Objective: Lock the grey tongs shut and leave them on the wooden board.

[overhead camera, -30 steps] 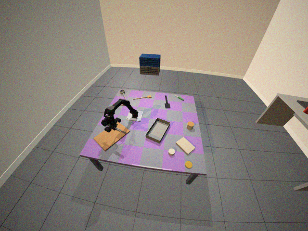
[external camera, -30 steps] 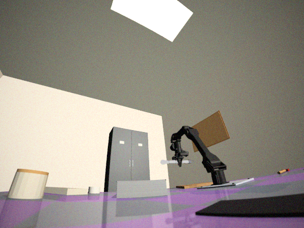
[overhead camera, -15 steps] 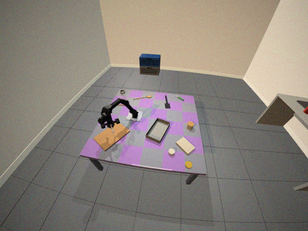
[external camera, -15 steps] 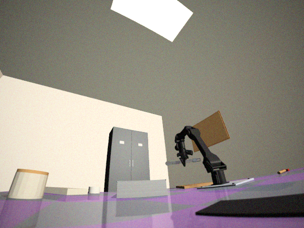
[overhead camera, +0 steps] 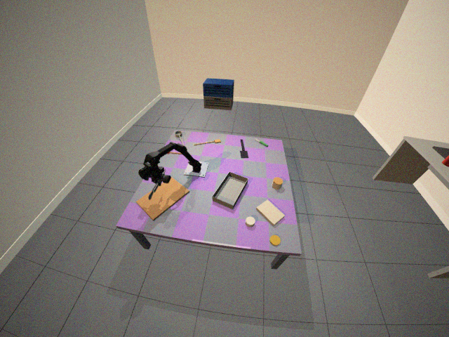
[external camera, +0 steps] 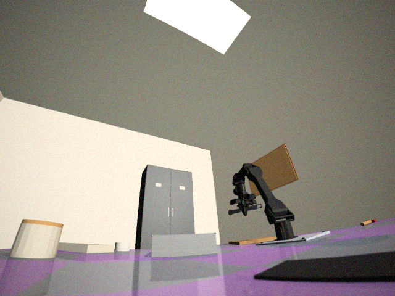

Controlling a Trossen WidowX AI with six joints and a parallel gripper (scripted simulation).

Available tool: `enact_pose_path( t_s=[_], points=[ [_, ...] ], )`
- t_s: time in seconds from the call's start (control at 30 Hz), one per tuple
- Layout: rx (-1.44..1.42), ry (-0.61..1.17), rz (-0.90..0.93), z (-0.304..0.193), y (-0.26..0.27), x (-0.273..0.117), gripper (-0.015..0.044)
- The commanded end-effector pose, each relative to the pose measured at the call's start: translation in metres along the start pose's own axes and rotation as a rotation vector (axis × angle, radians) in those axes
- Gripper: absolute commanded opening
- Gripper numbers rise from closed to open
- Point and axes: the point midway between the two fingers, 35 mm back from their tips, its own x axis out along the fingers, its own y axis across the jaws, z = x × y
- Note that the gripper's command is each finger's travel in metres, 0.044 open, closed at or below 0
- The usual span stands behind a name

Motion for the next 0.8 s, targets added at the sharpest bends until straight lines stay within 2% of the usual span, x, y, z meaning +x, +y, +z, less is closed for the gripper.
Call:
enact_pose_path(
  t_s=[0.0,0.17,0.53,0.77],
  points=[
    [0.159,-0.004,0.000,0.005,0.008,0.000,-0.0150],
    [0.302,-0.005,0.001,0.010,0.016,0.000,-0.0150],
    [0.303,0.002,0.001,0.009,0.016,0.000,-0.0150],
    [0.312,0.078,0.009,0.006,0.018,0.002,-0.0150]
  ],
)
